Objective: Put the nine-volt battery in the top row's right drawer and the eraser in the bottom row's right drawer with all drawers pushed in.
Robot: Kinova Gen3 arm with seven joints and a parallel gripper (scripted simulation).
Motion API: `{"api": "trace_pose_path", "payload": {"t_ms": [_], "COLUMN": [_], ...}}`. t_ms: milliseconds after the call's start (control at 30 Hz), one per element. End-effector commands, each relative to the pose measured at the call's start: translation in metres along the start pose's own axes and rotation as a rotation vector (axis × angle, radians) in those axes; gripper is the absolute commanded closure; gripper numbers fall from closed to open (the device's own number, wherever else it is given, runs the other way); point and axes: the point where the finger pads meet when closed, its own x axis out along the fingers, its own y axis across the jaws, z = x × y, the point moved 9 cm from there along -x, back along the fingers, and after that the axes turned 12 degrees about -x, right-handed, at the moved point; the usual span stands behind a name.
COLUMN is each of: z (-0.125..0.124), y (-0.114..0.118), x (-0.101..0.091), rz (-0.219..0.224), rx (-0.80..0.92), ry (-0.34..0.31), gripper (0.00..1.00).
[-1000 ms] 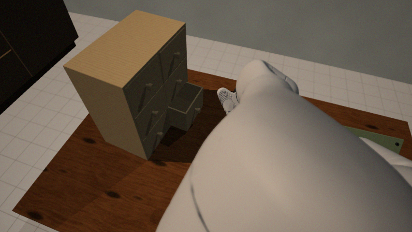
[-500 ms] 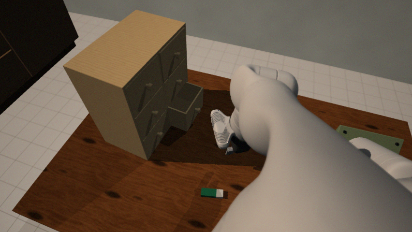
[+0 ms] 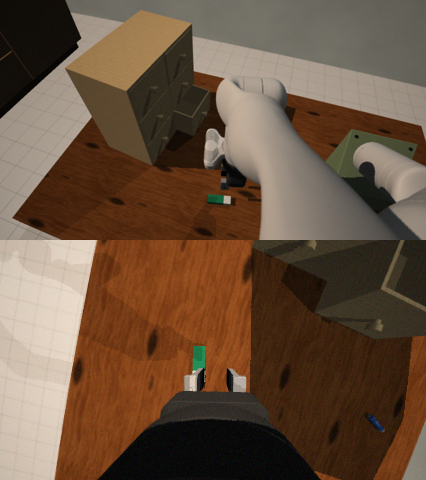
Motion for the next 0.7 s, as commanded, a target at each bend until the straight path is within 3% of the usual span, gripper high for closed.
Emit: {"api": "trace_pose_path", "payload": {"t_ms": [0,300,667], "z": [-0.002,-0.009,-0.011], "y": [-0.002,-0.016,-0.019], "x": [-0.001,-0.002,-0.002], "rz": [-0.001,-0.043,-0.052], "rx": [-0.003,0.017,0.021], "ry": [0.005,0.032,0.037], "gripper": [0.33,0.33,0.33]}}
